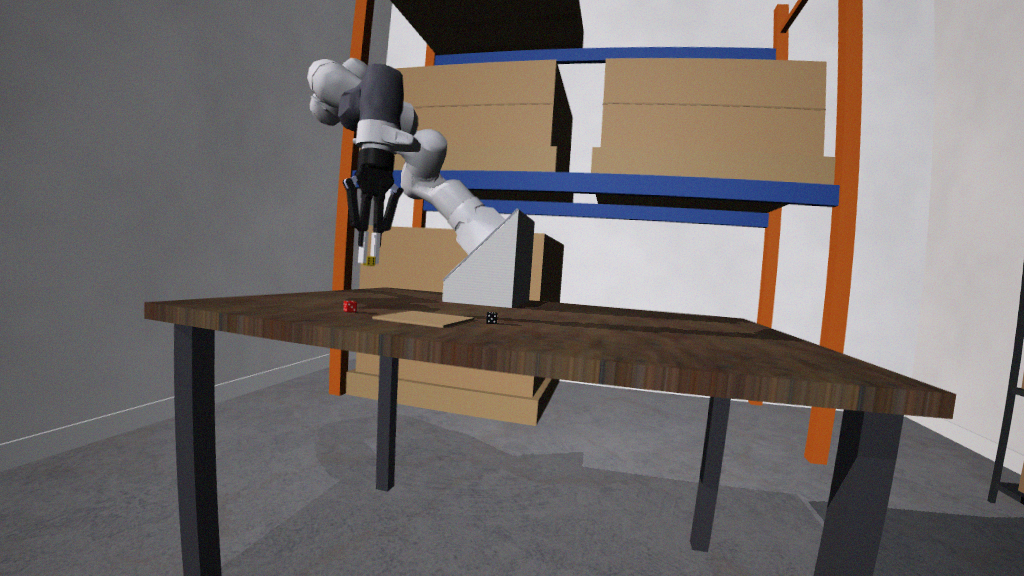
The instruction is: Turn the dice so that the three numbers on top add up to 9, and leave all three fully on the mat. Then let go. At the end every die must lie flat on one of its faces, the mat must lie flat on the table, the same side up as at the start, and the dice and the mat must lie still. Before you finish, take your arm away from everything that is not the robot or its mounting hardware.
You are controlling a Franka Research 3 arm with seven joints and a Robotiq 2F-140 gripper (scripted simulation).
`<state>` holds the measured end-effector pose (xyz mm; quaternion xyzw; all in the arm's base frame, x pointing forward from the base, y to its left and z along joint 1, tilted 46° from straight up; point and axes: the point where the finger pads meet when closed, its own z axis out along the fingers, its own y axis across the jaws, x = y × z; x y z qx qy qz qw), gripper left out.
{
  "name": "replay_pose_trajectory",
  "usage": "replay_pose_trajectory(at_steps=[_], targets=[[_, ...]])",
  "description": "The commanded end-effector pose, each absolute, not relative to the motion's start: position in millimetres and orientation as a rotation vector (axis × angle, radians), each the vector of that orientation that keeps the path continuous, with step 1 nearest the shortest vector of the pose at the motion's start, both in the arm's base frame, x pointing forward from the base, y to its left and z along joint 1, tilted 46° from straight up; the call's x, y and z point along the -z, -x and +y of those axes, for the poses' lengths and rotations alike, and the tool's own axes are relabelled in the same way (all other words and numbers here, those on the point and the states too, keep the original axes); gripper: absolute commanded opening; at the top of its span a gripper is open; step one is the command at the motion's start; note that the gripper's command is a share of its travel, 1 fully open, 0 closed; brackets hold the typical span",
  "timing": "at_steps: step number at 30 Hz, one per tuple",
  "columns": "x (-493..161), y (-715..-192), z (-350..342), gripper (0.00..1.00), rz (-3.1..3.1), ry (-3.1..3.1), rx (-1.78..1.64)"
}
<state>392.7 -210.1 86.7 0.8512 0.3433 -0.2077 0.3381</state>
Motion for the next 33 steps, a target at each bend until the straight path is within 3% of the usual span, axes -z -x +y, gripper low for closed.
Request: replay_pose_trajectory(at_steps=[1, 33], targets=[[-87.2, -392.8, -211.4, 0.09, 1.092, -2.162, 0.624], [-88.3, -393.3, -212.8, 0.09, 1.647, -1.892, 0.834]])
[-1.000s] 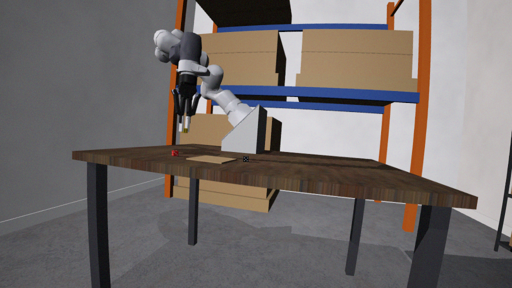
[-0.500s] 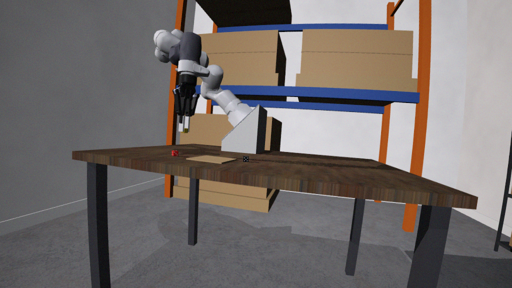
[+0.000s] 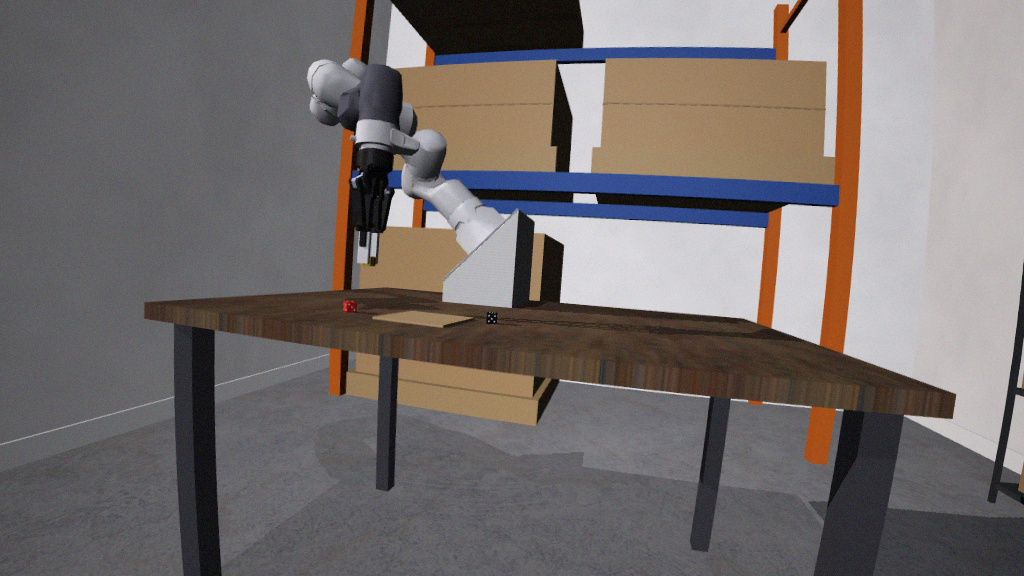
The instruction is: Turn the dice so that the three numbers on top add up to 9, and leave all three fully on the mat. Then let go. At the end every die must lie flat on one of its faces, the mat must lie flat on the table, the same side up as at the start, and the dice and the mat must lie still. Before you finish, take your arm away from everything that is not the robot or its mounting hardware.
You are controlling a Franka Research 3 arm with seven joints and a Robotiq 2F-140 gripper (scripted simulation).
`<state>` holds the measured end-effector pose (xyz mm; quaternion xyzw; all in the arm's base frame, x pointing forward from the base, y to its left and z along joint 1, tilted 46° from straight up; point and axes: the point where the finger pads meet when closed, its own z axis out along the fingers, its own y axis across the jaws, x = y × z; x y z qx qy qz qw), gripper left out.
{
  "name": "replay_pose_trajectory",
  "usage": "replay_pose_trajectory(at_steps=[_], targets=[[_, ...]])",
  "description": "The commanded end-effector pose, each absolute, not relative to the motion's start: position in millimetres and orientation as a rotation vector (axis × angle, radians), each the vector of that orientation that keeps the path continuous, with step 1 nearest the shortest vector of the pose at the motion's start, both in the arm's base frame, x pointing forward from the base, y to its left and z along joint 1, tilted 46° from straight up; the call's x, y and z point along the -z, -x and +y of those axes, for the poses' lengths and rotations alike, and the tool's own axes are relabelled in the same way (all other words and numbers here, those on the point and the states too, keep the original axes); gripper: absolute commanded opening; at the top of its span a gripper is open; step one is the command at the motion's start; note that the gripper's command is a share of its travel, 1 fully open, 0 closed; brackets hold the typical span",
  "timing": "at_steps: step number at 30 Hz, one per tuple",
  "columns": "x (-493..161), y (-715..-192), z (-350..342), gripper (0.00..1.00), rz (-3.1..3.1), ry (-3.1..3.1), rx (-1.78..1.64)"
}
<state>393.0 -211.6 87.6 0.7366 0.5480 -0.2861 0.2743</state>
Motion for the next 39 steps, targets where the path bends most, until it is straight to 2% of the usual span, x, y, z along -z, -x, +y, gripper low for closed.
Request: replay_pose_trajectory(at_steps=[1, 39], targets=[[-88.3, -393.4, -212.8, 0.09, 1.664, -1.881, 0.840], [-89.7, -394.2, -214.2, 0.09, 2.229, -1.420, 1.038]])
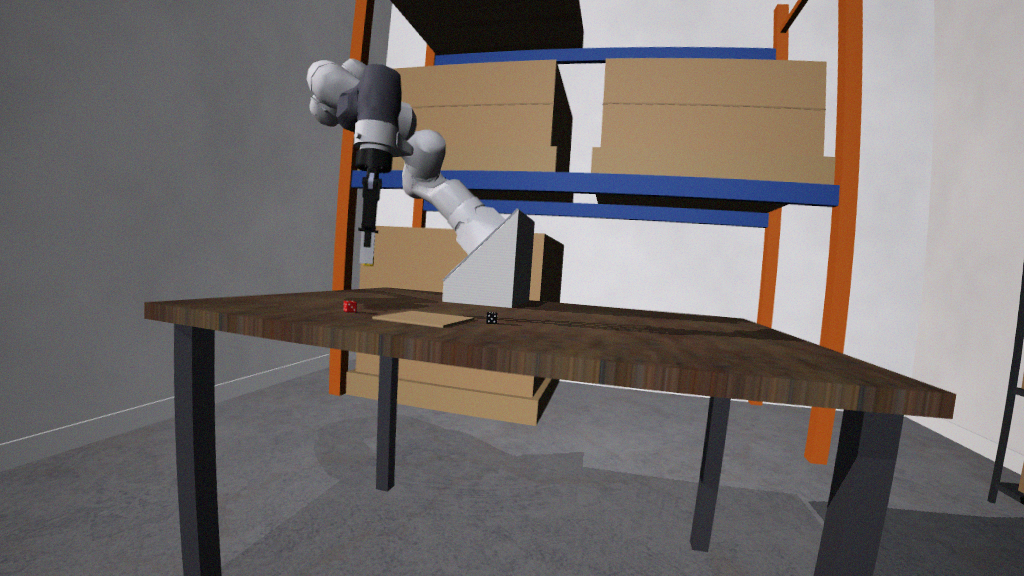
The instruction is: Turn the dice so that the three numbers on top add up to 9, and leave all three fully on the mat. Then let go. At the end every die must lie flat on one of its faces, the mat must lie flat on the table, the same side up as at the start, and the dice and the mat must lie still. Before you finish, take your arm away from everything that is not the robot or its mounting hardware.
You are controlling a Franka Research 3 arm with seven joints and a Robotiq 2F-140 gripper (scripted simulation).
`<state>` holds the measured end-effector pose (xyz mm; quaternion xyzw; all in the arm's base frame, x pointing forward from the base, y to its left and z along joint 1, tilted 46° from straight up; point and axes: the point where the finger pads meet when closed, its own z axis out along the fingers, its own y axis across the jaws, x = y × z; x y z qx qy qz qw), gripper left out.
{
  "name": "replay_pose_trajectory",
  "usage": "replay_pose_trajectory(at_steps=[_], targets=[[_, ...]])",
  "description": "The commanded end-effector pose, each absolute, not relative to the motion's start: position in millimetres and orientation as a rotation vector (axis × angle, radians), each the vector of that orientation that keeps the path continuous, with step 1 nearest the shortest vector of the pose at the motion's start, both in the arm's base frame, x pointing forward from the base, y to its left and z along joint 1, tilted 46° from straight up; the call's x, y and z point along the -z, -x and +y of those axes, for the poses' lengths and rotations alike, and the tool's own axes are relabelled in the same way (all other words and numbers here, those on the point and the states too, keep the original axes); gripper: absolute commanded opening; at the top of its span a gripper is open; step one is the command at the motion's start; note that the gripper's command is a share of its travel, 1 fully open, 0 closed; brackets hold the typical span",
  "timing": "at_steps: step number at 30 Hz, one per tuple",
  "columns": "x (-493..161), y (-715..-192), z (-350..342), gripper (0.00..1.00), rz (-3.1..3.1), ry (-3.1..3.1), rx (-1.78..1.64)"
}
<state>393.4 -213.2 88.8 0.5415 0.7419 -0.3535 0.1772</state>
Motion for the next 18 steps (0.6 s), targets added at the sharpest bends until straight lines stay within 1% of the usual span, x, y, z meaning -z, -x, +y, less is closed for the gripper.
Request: replay_pose_trajectory(at_steps=[1, 11, 18], targets=[[-89.7, -394.2, -214.2, 0.09, 2.232, -1.416, 1.039], [-89.8, -394.3, -214.4, 0.09, 2.301, -1.329, 1.067], [-85.3, -391.2, -212.8, 0.09, 2.138, -1.146, 1.151]])
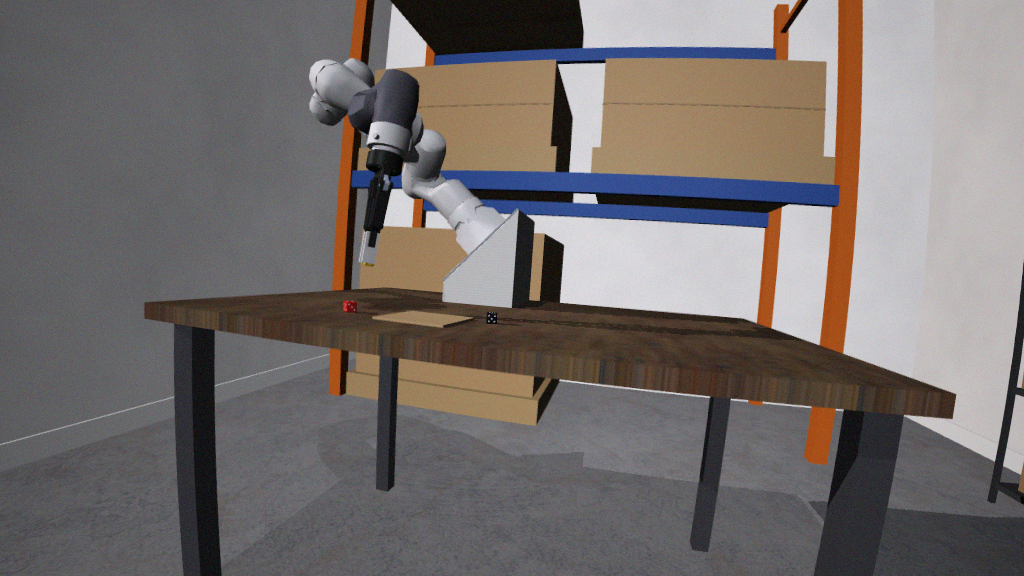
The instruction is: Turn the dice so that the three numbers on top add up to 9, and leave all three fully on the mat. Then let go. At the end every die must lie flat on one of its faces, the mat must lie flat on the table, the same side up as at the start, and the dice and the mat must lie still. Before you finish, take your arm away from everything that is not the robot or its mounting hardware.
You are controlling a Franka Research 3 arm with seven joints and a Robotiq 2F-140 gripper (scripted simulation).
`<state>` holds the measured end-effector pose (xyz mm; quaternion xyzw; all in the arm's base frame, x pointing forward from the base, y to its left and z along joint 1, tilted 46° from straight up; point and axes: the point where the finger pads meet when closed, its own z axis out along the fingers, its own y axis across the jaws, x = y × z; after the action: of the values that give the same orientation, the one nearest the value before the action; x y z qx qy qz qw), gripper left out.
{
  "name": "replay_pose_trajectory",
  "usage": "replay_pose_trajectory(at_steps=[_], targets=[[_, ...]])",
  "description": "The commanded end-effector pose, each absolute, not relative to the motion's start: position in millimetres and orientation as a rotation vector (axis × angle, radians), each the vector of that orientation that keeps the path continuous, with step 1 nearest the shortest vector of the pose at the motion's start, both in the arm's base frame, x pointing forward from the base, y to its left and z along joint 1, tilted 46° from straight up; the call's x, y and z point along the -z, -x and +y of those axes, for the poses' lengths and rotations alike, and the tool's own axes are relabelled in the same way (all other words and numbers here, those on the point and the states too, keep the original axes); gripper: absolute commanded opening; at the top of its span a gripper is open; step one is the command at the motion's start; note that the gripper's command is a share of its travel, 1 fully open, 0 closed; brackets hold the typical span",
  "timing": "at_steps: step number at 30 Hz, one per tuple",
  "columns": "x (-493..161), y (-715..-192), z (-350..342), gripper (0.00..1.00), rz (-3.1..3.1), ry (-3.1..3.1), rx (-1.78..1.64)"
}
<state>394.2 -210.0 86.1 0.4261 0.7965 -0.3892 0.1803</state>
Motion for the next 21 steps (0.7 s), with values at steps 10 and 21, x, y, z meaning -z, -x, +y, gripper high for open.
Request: replay_pose_trajectory(at_steps=[10, 21], targets=[[-81.4, -388.0, -211.4, 0.09, 1.988, -0.991, 1.215], [-77.6, -385.2, -210.3, 0.09, 1.840, -0.845, 1.262]])
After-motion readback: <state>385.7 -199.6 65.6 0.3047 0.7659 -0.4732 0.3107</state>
